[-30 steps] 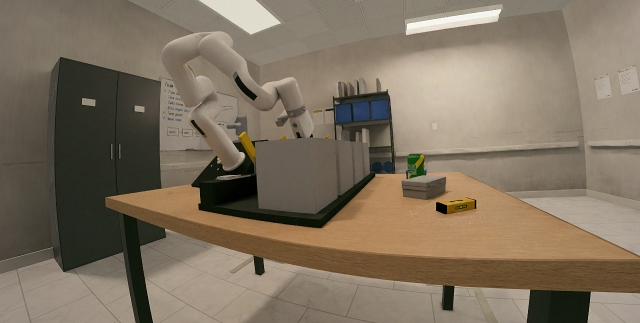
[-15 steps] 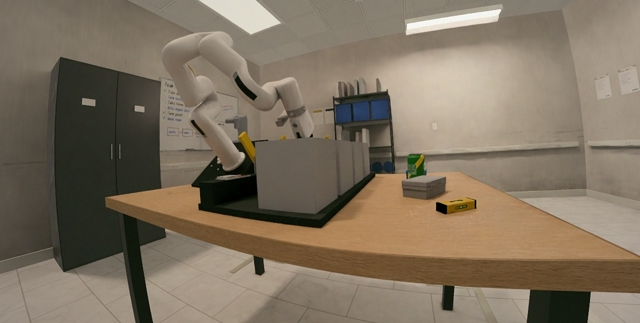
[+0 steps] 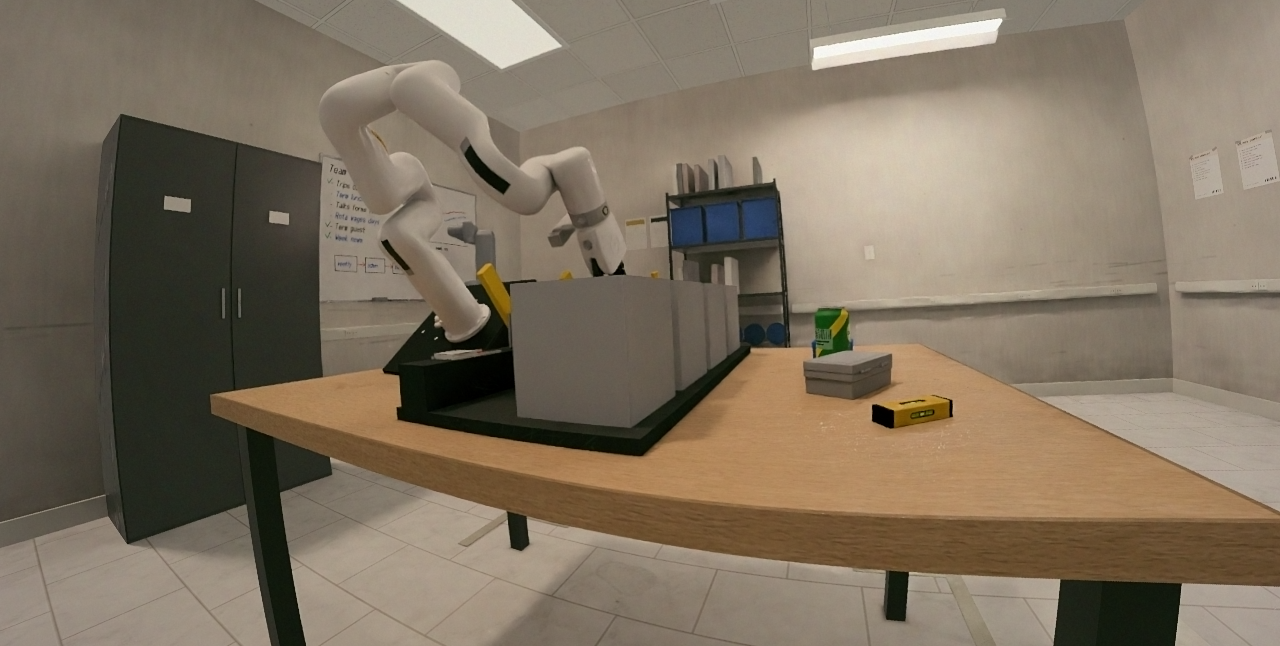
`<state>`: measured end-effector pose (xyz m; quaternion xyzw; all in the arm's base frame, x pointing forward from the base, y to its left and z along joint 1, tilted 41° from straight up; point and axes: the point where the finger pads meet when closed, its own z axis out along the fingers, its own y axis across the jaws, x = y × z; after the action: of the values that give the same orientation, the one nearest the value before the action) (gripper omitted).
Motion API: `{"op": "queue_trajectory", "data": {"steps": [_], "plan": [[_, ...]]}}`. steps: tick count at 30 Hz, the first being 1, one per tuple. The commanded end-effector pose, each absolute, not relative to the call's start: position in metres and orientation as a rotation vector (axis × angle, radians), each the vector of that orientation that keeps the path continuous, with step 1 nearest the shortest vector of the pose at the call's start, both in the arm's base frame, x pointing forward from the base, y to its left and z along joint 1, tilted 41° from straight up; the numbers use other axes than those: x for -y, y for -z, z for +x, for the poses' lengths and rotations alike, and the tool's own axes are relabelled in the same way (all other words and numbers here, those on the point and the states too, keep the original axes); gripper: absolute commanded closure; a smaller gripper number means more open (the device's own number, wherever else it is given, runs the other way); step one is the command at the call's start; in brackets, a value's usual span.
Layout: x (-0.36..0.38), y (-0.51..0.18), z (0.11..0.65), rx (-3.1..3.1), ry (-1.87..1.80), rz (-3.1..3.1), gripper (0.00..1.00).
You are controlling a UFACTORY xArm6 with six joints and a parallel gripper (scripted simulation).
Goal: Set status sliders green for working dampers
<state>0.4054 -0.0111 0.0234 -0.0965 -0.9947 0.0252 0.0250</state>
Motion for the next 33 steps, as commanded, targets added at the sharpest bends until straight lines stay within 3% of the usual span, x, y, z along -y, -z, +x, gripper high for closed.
{"op": "queue_trajectory", "data": {"steps": [1, 26, 33], "plan": [[0.010, -0.044, 0.408, 3.080, -0.077, -0.297, 0.61], [0.007, -0.087, 0.410, 3.079, -0.082, -0.297, 0.61], [-0.018, -0.078, 0.445, 3.047, -0.351, -0.289, 0.61]]}}
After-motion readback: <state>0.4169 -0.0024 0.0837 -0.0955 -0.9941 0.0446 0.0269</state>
